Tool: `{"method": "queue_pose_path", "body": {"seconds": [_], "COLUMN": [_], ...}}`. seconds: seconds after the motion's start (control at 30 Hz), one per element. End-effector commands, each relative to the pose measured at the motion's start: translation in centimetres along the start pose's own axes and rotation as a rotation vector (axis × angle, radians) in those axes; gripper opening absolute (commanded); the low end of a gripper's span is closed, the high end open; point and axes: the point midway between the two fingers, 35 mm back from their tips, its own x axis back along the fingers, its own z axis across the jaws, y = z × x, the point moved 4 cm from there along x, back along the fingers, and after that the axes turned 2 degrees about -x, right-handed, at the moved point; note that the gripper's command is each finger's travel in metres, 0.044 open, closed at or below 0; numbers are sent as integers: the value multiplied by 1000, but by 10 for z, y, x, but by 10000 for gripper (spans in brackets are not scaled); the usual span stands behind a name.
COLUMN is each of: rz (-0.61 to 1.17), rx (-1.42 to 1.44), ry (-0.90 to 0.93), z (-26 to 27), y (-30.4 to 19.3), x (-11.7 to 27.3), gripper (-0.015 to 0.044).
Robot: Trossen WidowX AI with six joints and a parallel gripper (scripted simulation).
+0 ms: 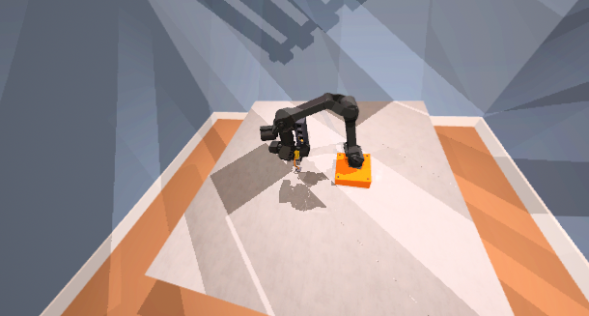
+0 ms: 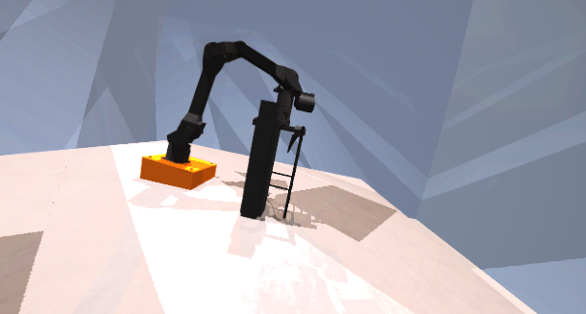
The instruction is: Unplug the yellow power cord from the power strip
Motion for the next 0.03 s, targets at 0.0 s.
{"method": "queue_pose_path", "body": {"seconds": [0.0], "rz": [4], "rx": [-6], "ry": [2], "z": [0], "y": [0], "x": [0], "gripper": [440]}}
